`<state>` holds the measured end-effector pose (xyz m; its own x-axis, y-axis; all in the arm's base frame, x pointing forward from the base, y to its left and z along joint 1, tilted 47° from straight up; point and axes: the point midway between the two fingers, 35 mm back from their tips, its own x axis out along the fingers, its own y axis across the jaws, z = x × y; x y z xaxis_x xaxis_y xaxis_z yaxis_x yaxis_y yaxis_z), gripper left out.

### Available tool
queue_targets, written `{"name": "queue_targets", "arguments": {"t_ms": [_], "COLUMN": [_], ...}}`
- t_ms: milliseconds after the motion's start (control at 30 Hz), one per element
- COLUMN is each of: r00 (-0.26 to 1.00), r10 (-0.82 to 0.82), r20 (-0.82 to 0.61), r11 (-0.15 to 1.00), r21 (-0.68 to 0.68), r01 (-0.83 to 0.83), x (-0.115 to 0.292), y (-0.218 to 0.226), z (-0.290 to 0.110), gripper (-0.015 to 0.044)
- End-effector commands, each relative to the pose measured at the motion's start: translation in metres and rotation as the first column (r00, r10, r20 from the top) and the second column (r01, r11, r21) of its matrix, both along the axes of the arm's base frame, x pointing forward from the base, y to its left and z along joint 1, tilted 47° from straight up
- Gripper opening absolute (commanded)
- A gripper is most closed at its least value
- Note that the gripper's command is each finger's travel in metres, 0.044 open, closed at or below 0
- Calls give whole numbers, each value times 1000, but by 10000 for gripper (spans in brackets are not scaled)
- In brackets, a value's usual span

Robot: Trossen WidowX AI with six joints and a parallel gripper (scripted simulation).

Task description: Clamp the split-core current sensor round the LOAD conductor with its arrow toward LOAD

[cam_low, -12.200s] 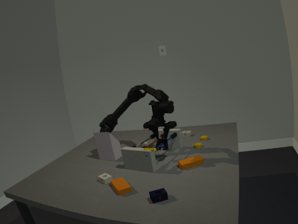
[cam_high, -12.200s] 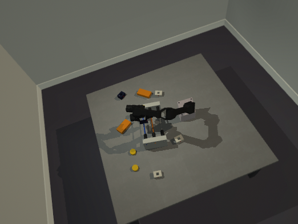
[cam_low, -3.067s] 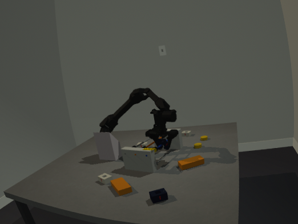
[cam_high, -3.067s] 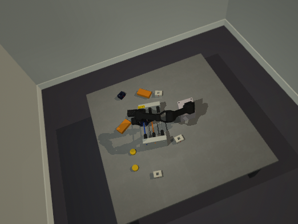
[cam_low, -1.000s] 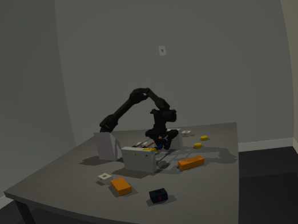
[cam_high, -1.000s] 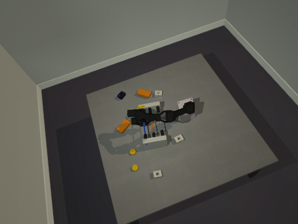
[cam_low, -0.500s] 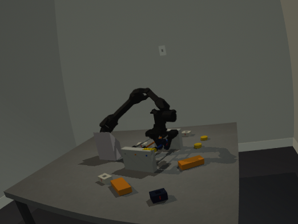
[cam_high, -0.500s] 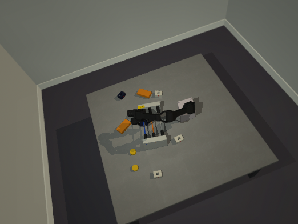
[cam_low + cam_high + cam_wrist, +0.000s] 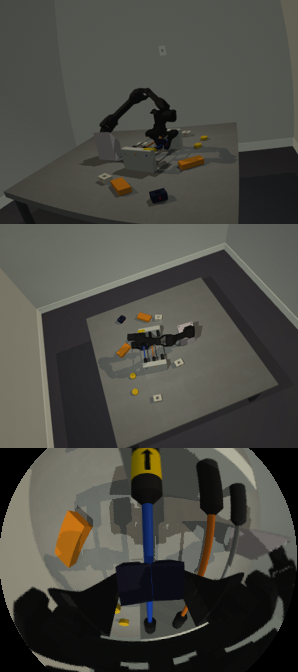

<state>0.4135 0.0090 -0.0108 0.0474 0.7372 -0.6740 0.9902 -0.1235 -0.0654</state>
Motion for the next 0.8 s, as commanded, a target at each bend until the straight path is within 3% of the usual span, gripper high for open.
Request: {"name": "queue_targets", "arguments": {"t_ms": [0, 767], "r00": [1000, 1000], "r10": [-16, 0], "r20": [-5, 0], "r11": [1000, 1000], "r21": [-18, 0], "r01": [16, 0], "x": [-1, 0], "y": [-11, 0], "z": [-2, 0], "gripper": [0, 0]}}
